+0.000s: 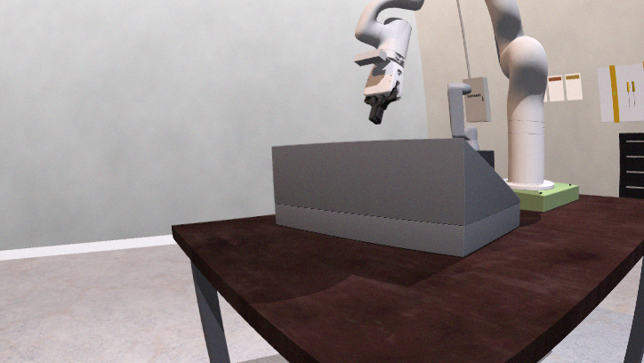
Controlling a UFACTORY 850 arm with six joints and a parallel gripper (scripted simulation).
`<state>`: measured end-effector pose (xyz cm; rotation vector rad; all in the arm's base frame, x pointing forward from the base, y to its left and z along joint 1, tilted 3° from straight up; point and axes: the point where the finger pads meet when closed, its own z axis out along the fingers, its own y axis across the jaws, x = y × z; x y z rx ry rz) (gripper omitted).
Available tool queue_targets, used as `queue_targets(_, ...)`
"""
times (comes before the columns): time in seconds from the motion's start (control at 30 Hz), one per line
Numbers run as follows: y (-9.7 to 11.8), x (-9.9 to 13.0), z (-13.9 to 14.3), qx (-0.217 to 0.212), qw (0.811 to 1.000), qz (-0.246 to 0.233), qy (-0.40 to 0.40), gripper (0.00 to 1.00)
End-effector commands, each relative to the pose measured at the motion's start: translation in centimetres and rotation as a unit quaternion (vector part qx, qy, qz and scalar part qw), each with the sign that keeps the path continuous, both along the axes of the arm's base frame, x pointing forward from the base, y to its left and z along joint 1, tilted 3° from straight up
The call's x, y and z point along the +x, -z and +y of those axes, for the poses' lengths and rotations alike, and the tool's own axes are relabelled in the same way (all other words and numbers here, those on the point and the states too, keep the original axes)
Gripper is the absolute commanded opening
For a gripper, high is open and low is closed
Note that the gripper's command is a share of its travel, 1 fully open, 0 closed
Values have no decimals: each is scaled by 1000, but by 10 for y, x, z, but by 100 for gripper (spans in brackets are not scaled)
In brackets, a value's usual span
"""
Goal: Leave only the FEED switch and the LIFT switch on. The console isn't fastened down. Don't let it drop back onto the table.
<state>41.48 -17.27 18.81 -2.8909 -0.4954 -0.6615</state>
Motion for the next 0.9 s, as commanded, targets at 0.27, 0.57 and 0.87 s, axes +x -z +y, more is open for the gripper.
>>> queue_targets(0.27, 2, -71, 121, -3, 1000, -7, 3, 0)
queue_targets(0.57, 15, -118, 161, -4, 1000, -1, 3, 0)
queue_targets(0.87, 15, -118, 161, -4, 1000, -1, 3, 0)
